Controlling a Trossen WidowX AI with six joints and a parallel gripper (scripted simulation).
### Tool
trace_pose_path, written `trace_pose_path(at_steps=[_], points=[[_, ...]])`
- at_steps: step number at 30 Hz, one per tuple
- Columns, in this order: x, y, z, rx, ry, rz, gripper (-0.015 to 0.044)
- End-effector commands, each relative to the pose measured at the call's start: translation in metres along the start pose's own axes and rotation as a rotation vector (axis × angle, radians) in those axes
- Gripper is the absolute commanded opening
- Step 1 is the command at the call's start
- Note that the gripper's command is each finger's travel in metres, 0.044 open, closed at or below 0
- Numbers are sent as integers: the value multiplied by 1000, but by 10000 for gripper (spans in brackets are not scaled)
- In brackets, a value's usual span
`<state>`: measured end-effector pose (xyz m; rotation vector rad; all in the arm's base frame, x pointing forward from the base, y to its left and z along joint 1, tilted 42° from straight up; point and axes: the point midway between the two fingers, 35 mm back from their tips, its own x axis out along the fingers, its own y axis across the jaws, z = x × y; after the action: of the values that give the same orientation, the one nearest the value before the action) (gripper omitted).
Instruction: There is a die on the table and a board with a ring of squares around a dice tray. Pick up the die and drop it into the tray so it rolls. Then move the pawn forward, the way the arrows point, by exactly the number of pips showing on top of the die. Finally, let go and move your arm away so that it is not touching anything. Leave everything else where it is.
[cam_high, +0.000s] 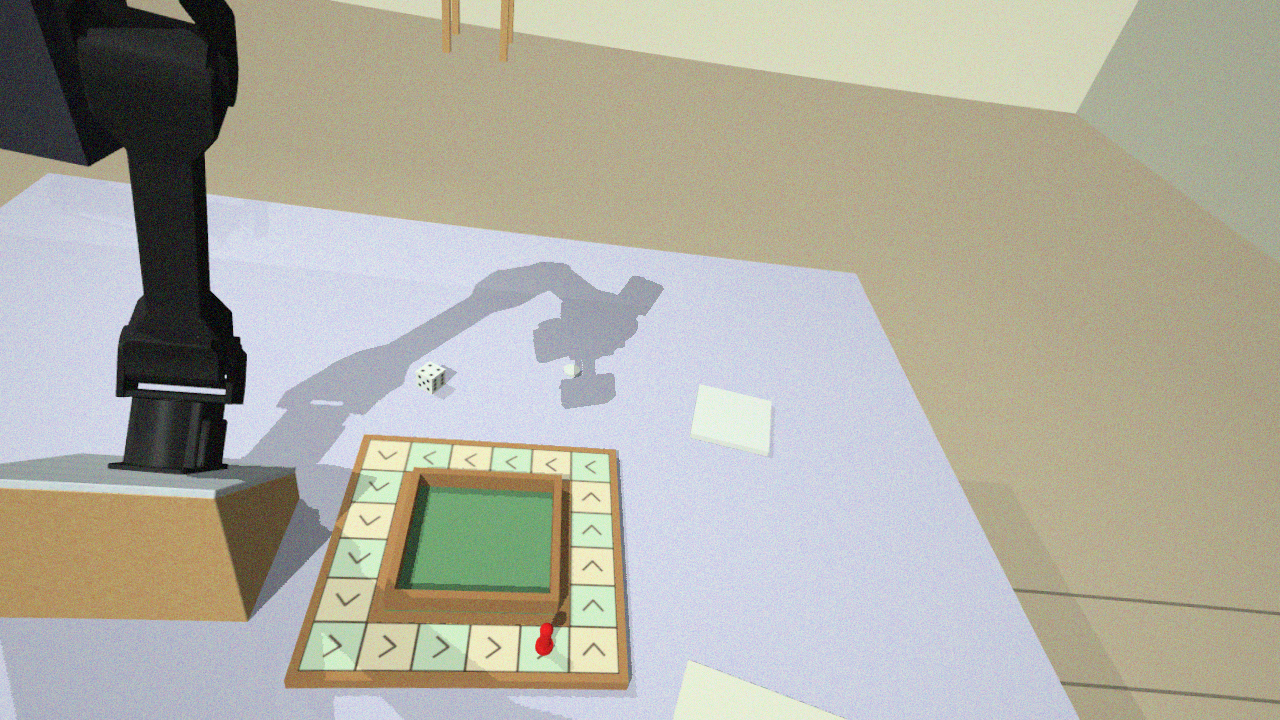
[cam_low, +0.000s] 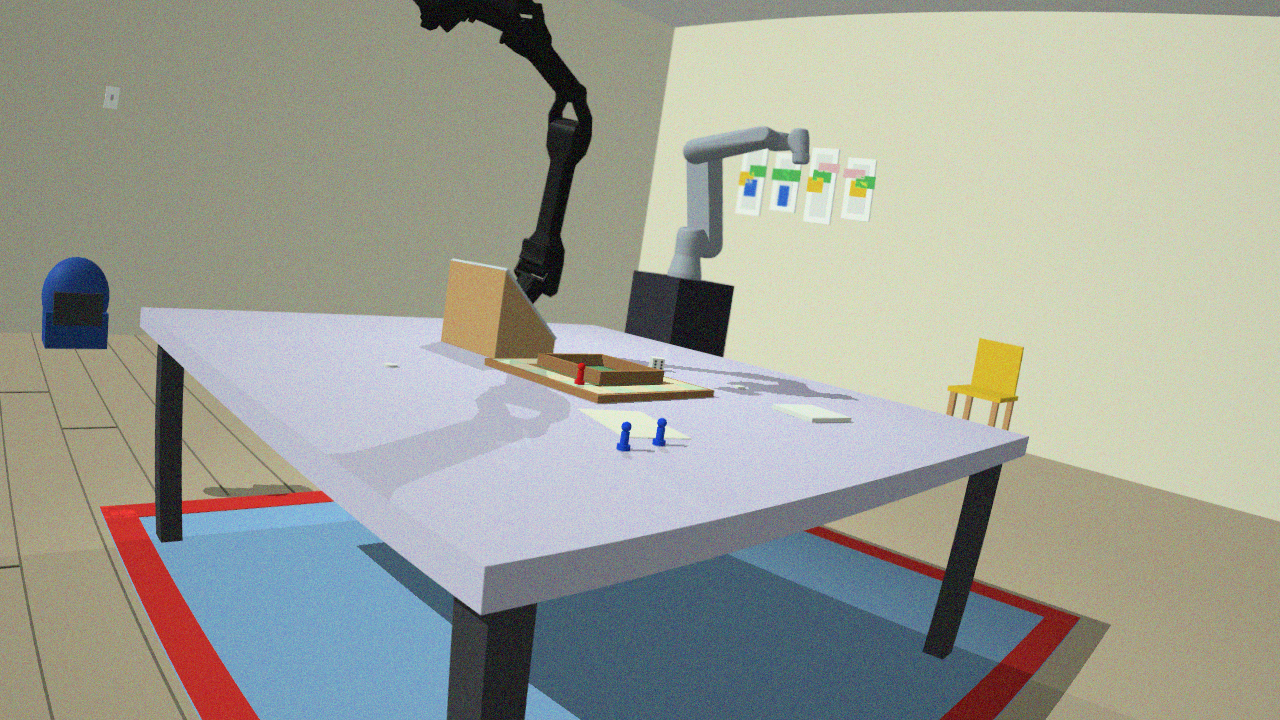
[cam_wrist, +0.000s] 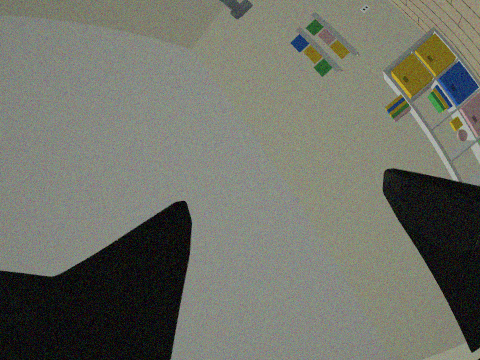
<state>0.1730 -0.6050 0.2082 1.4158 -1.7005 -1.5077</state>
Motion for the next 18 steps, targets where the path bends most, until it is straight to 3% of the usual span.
trace_pose_path(at_steps=[1,5,18], points=[[-2,-1,-1,-7,2,-1,374],[-45,-17,-29,-142,86,-54,275],[-240,-106,-99,-608,592,-312,275]])
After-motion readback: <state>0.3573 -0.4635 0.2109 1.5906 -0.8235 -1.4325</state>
